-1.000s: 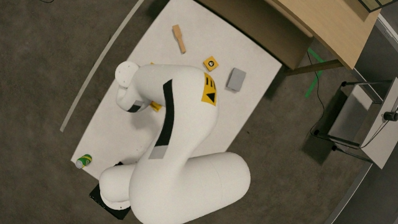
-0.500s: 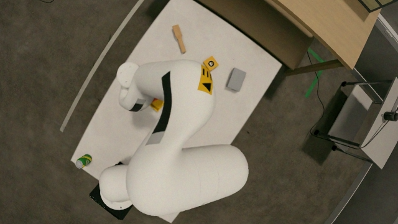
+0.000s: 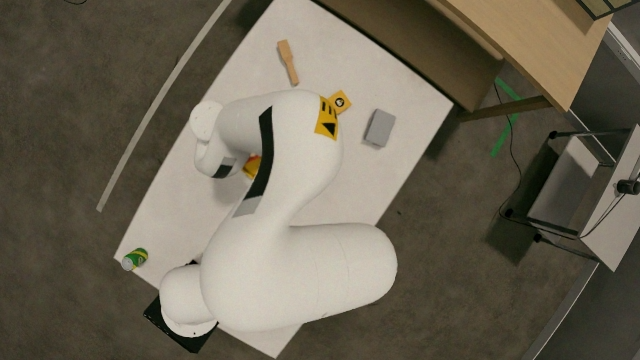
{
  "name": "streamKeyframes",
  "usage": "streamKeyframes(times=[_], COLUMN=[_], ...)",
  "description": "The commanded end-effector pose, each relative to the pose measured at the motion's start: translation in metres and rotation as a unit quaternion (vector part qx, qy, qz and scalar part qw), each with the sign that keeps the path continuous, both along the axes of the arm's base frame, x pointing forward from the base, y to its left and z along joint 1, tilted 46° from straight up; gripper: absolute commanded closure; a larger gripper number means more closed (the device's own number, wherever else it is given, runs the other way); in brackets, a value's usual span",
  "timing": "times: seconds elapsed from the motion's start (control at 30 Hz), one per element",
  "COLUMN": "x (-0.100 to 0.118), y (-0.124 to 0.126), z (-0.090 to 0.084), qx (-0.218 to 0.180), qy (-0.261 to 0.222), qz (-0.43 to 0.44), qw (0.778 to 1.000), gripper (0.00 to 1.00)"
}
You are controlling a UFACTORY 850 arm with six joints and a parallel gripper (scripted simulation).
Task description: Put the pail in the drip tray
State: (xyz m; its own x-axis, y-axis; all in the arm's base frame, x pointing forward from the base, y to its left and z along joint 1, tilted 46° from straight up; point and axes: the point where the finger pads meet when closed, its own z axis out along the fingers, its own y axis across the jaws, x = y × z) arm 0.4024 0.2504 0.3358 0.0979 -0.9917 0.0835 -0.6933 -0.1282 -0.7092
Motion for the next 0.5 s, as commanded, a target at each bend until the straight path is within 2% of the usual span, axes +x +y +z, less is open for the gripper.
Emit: streamKeyframes(times=[0.0, 0.47], x=[0.0013, 0.0051], y=[0.0005, 0.0007], z=[-0.0006, -0.0044], qx=[0.001, 0.001], qy=[-0.001, -0.001], qz=[0.000, 0.000], qw=[1.000, 1.000], gripper=[1.00, 1.00])
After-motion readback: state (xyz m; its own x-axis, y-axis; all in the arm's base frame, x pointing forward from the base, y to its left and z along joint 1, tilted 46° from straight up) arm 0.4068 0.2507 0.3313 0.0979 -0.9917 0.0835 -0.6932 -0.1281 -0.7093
